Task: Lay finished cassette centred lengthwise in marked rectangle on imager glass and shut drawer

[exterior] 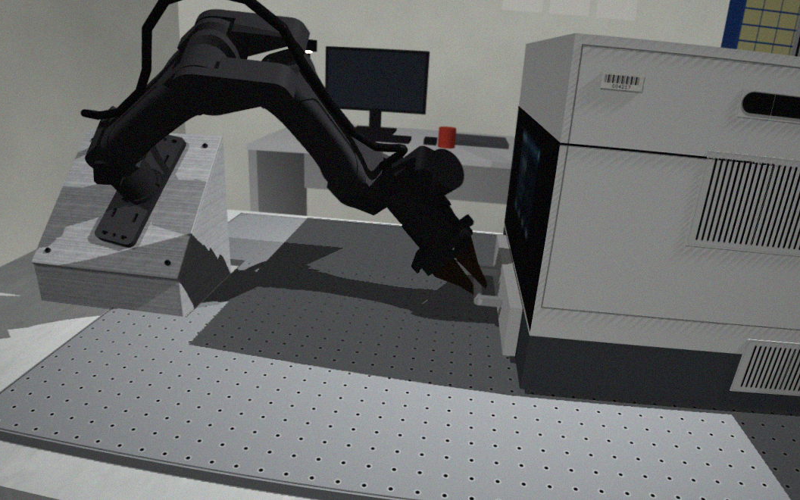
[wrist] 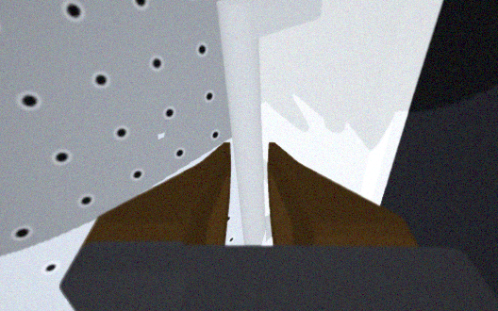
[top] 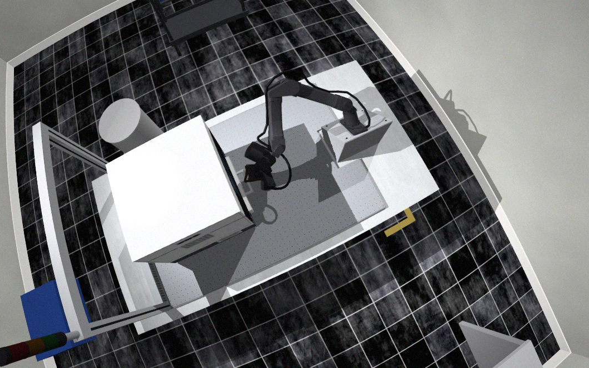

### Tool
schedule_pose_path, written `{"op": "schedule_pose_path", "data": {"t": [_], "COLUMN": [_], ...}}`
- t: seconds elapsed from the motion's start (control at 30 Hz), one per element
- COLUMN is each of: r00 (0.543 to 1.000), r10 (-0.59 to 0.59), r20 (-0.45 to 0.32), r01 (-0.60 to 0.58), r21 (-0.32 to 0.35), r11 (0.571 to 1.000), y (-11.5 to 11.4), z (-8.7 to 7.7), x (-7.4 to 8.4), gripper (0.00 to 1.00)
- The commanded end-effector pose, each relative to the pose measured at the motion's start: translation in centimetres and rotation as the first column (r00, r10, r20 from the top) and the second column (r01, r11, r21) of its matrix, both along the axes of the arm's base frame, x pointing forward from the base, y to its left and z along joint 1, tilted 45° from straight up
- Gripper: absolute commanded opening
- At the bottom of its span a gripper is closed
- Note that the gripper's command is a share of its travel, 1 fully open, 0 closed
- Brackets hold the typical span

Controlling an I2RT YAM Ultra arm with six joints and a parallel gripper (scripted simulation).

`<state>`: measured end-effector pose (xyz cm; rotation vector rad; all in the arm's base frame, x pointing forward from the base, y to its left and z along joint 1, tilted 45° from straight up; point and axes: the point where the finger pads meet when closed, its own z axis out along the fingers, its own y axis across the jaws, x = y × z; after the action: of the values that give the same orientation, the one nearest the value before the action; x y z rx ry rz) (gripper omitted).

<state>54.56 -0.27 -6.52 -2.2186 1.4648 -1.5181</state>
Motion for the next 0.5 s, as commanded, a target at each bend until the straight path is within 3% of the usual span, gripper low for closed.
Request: {"op": "schedule_pose_path", "data": {"t": [0.0, 0.1, 0.47], "r00": [0.998, 0.996, 0.996], "r10": [0.062, 0.080, 0.080], "r20": [-0.029, -0.029, -0.029], "r01": [-0.063, -0.081, -0.081], "r21": [-0.039, -0.039, -0.039], "r11": [0.997, 0.996, 0.996], "y": [0.12, 1.10, 1.10], "z": [-1.20, -1.19, -1.19], "x": [-0.83, -0.84, -0.84], "gripper": [0.35, 0.35, 0.35]}}
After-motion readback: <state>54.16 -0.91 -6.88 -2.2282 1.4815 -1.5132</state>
